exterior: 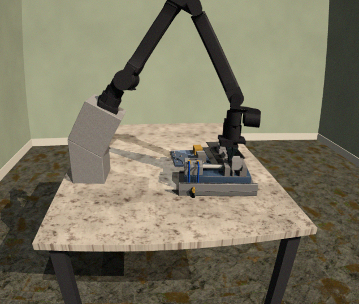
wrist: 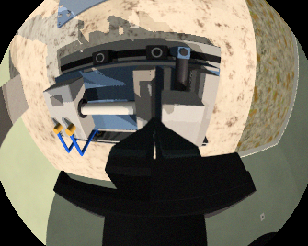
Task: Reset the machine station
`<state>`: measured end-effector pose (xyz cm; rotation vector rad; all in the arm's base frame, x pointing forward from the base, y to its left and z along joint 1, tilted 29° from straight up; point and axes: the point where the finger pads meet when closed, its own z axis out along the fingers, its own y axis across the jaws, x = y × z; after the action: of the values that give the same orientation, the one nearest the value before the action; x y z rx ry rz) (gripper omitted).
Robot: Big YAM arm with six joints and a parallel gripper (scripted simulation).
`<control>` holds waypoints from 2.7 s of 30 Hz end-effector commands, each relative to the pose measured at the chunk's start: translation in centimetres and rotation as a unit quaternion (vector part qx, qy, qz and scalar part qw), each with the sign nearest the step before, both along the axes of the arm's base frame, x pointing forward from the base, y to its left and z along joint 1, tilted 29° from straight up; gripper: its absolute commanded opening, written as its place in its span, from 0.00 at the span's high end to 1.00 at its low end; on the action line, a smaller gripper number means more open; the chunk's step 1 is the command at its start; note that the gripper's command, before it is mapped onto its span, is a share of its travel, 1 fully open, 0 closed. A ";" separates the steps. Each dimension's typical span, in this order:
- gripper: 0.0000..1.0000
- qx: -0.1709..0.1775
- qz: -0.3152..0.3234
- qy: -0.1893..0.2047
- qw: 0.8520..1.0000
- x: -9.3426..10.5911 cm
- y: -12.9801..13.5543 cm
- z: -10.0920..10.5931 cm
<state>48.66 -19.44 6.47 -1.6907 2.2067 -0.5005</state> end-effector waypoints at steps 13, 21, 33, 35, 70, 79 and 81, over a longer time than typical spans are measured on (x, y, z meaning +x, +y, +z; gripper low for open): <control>1.00 -0.012 -0.001 -0.031 0.999 0.9 -0.2 1.6; 1.00 -0.012 -0.002 -0.029 0.999 -0.3 -0.4 1.2; 1.00 -0.012 -0.002 -0.026 1.000 -0.7 -0.4 1.2; 1.00 -0.011 -0.001 -0.024 1.000 -0.9 -0.3 1.3; 1.00 -0.014 0.000 -0.029 0.999 -3.9 0.2 8.5; 1.00 -0.015 0.002 -0.031 0.999 -3.6 0.3 8.9; 1.00 -0.015 0.003 -0.032 0.999 -3.6 0.3 8.8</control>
<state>44.29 -18.52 12.90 -1.6776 2.1954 -0.5275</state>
